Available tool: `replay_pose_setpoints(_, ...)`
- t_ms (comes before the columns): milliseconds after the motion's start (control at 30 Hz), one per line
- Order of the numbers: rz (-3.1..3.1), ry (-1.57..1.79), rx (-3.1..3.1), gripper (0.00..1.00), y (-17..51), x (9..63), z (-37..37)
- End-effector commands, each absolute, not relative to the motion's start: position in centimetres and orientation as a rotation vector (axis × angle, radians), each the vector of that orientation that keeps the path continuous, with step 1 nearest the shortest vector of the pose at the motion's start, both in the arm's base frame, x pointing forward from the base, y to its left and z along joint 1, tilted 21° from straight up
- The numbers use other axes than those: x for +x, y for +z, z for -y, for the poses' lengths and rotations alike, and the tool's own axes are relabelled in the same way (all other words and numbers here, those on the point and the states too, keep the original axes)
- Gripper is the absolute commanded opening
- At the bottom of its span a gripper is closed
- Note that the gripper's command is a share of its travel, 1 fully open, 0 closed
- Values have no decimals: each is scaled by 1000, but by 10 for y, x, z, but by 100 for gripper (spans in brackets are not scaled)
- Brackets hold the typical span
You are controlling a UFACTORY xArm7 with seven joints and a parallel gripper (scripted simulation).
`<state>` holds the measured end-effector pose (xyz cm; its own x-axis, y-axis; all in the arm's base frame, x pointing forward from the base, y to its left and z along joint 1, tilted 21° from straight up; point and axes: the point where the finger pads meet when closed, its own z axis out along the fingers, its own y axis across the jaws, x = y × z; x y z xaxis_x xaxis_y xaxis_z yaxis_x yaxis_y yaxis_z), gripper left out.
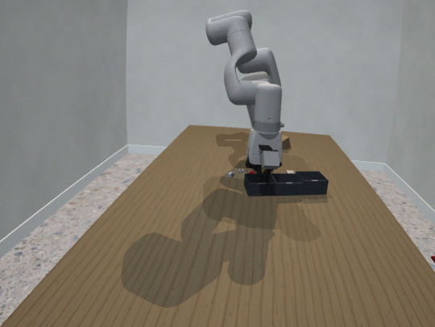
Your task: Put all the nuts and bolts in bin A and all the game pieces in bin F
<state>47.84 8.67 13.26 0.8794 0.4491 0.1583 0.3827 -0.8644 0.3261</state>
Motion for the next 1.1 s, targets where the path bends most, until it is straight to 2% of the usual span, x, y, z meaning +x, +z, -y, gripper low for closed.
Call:
replay_pose_setpoints(0, -627, 338, 2763, 7, 134, 479, -88)
replay_pose_setpoints(1067, -626, 338, 2763, 7, 142, 477, -90)
